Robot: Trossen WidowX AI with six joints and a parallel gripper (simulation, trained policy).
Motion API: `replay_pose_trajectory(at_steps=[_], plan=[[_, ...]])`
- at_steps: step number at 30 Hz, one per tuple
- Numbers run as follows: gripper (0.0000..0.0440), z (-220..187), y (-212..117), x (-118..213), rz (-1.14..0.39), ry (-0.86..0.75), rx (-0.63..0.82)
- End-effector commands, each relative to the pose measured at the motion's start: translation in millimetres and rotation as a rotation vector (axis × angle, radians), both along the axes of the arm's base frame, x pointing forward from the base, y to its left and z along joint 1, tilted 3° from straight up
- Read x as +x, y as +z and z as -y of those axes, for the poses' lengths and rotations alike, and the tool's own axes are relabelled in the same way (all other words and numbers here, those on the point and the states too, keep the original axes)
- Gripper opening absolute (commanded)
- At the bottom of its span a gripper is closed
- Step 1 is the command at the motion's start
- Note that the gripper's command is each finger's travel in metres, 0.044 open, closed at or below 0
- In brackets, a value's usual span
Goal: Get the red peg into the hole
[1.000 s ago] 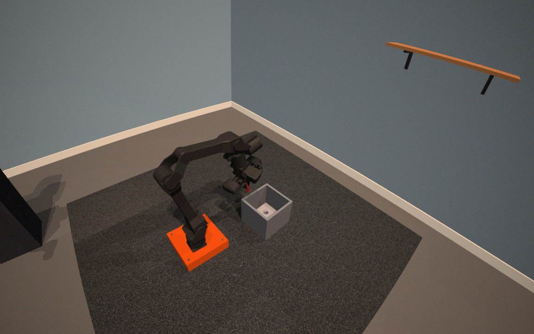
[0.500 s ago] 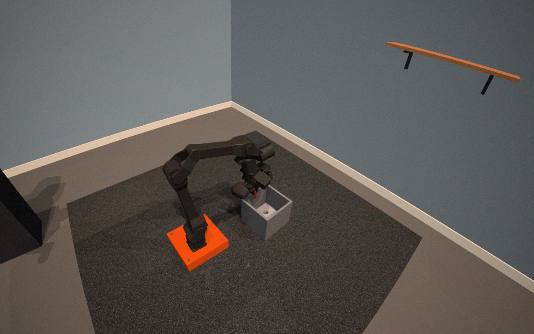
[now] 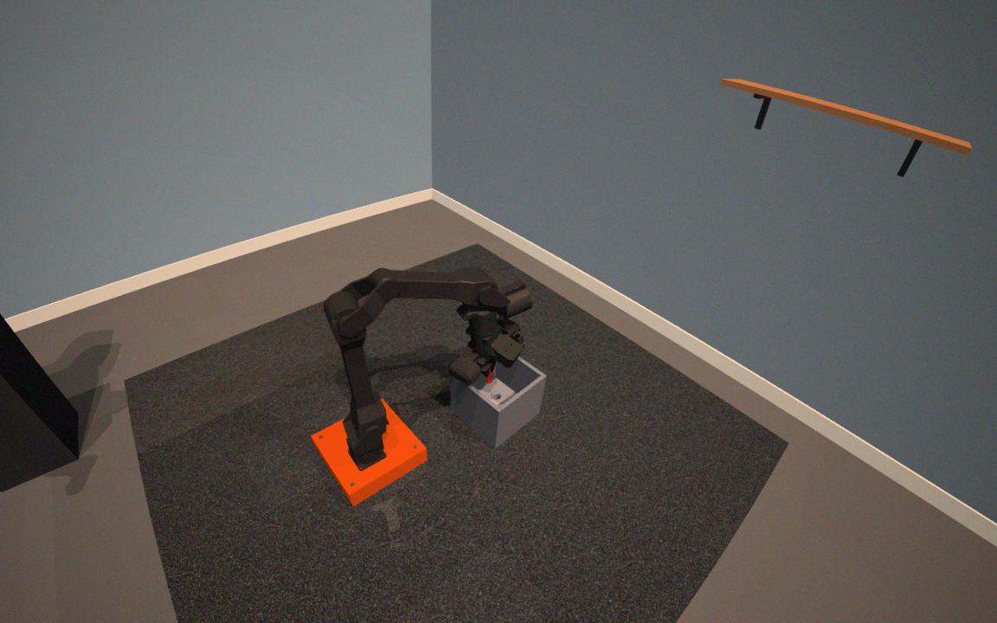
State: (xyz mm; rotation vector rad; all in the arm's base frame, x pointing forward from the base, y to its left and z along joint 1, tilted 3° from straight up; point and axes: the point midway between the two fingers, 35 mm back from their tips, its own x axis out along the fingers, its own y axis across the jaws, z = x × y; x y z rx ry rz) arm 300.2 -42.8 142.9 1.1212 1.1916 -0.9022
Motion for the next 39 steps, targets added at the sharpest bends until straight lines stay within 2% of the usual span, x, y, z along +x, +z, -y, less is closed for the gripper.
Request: replay_pose_trajectory(at_steps=[1, 24, 26, 30, 34, 39], plan=[[0.0, 3, -16, 2, -0.028, 0.01, 0.014], [0.0, 4, -74, 24, -0.05, 0.1, 0.045], [0.0047, 5, -79, 23, -0.062, 0.105, 0.041], [0.006, 6, -85, 23, -0.078, 0.122, 0.033], [0.0128, 6, -88, 24, -0.089, 0.132, 0.035], [0.0127, 7, -83, 24, -0.102, 0.131, 0.064]])
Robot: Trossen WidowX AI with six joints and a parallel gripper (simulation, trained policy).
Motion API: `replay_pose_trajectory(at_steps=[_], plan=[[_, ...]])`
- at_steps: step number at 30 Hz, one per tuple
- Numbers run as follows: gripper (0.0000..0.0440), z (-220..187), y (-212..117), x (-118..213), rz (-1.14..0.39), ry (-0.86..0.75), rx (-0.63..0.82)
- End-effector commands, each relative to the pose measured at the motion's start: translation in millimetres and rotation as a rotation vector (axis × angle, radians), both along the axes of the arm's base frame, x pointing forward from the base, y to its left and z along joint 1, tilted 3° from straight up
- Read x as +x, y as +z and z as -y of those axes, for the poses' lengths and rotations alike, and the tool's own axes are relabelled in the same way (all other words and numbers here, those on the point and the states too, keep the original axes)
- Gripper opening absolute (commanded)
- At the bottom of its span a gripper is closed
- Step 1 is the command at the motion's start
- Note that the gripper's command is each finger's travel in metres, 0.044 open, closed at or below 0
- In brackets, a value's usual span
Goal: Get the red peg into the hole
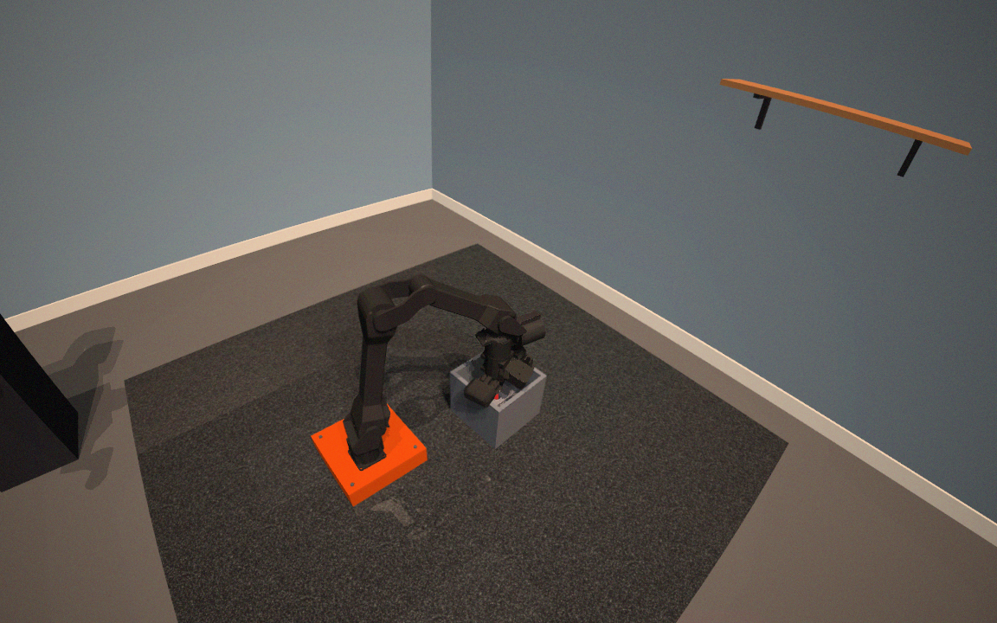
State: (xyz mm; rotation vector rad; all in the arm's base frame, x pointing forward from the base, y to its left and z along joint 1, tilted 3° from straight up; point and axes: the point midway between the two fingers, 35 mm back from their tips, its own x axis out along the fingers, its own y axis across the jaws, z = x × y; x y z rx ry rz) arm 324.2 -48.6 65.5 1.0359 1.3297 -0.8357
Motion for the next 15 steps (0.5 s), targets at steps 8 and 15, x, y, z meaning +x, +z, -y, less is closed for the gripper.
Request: replay_pose_trajectory(at_steps=[8, 15], plan=[[0.0128, 7, 9, 10, -0.003, -0.003, 0.073], [0.0159, 9, 27, 20, 0.039, -0.014, 0.134]])
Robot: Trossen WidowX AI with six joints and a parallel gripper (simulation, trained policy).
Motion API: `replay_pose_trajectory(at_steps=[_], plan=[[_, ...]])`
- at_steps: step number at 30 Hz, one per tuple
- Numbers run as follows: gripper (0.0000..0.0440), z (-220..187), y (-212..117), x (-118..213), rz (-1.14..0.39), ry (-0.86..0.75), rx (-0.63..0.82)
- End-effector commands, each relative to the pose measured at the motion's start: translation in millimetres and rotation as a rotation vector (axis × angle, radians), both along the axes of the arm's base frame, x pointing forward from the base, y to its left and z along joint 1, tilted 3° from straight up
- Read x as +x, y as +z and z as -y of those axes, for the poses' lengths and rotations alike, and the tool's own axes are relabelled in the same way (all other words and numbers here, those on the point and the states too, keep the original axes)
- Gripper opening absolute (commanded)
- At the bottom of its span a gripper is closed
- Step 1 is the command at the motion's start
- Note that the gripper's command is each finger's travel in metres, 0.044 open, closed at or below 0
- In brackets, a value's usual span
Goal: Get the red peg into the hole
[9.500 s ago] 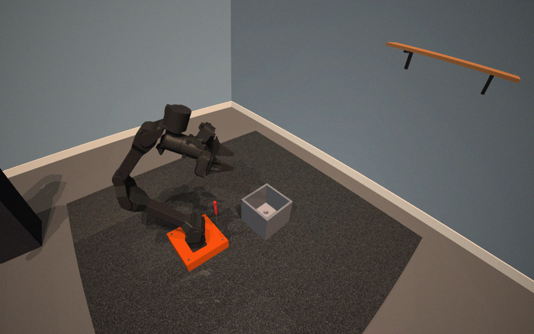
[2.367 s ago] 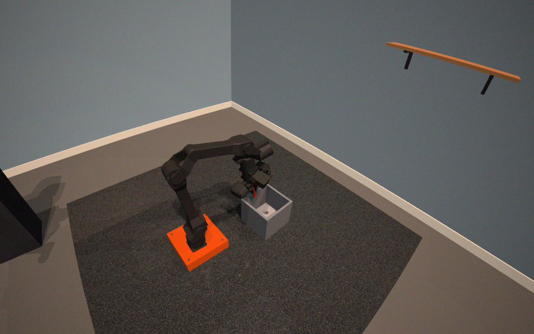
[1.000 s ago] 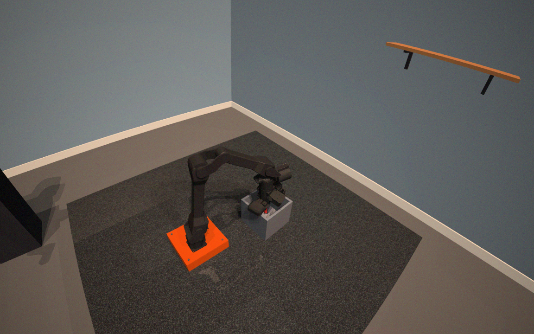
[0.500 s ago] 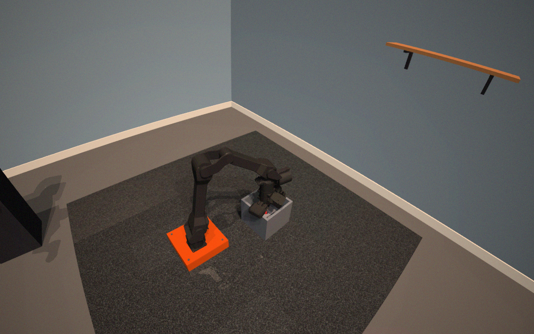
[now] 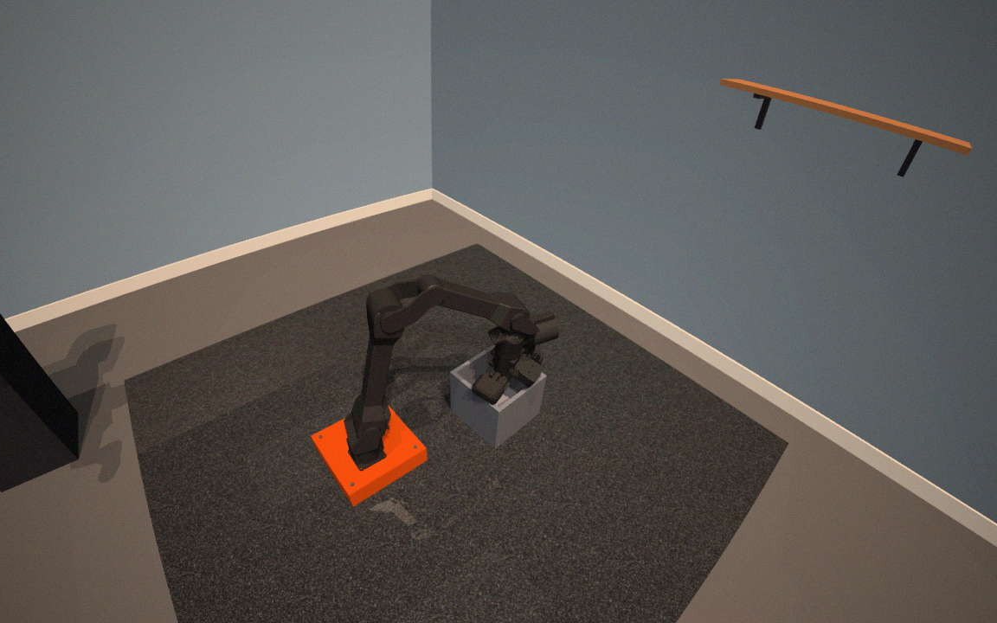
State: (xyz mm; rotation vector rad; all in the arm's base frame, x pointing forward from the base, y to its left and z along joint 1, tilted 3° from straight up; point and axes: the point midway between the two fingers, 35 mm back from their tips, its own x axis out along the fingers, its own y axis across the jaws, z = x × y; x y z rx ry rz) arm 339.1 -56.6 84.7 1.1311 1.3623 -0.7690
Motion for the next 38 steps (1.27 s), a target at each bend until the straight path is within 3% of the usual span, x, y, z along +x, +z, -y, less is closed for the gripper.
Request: replay_pose_trajectory(at_steps=[1, 24, 30, 38], plan=[[0.0162, 1, 11, 7, 0.026, -0.006, 0.041], [0.0261, 10, 68, 32, 0.183, -0.007, 0.221], [0.0232, 18, 81, 39, 0.23, 0.02, 0.223], [0.0227, 31, 92, 51, 0.305, 0.072, 0.214]])
